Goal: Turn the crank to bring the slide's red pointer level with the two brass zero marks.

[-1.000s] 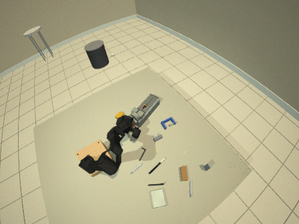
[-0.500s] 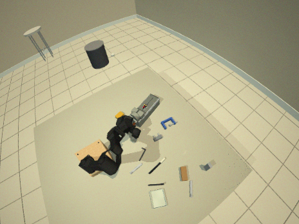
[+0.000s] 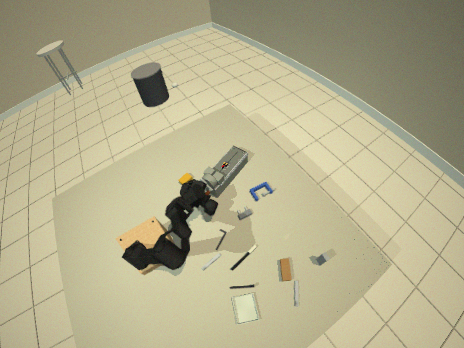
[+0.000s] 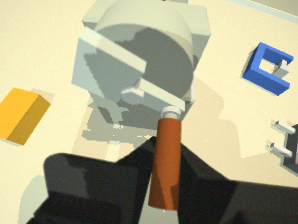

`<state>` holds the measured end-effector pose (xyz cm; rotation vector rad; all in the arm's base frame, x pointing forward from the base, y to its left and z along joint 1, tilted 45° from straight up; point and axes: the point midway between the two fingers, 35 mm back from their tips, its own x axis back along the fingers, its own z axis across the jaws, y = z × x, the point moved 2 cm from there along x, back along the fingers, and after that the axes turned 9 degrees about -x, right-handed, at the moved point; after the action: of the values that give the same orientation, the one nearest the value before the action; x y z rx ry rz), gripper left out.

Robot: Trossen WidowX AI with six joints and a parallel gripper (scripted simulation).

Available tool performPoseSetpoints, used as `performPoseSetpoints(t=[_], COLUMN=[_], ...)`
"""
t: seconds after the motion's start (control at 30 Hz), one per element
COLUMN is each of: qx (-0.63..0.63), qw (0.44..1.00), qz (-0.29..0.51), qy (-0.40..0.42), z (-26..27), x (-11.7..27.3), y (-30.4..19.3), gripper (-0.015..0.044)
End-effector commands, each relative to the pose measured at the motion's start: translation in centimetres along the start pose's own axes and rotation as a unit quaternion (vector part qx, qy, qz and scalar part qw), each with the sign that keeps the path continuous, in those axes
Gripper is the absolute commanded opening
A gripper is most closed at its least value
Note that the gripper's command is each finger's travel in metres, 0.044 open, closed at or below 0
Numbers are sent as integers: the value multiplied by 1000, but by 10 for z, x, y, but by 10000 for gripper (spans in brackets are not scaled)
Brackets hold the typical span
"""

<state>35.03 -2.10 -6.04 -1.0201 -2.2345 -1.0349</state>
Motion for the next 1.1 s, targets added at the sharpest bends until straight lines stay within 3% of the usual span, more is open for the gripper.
performPoseSetpoints(t=[0.0, 1.07], qx=[2, 1], qw=[1000, 1000], qz=[4, 3], qy=[4, 4], z=[3, 34], x=[-6, -10], y=[-6, -17], gripper=[0, 0])
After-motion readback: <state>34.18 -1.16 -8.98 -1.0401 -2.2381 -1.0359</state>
